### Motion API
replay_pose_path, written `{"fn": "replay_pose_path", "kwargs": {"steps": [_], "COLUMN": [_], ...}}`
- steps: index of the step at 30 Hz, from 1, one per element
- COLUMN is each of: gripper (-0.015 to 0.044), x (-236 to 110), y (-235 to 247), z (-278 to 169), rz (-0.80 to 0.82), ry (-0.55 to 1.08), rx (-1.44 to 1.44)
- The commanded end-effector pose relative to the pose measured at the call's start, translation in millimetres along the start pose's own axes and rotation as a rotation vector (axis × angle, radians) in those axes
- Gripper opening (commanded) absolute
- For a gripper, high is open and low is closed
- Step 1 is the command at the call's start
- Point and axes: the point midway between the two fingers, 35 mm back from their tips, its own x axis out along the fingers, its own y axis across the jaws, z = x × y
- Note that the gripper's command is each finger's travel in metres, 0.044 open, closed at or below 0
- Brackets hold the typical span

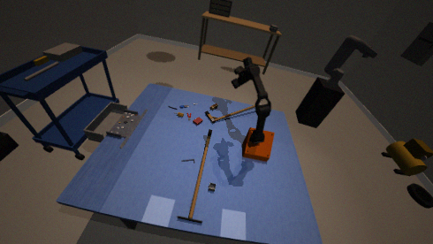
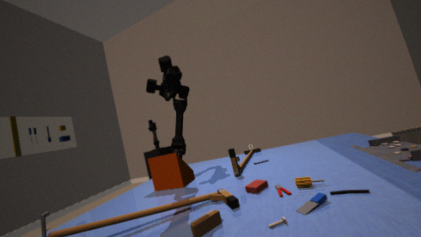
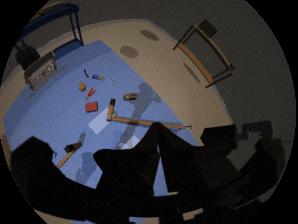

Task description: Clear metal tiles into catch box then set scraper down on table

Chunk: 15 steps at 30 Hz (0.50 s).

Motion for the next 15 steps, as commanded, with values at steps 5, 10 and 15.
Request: {"fn": "replay_pose_path", "kwargs": {"steps": [5,10,15], "gripper": [0.0,0.0,0.0], "x": [22,34,46], "y": [29,46,62], "z": [-2,-3,-6], "rz": [0.069,0.108,0.146], "ry": [0.054,0.085,0.117], "rx": [-0.09,-0.141,-0.191]}}
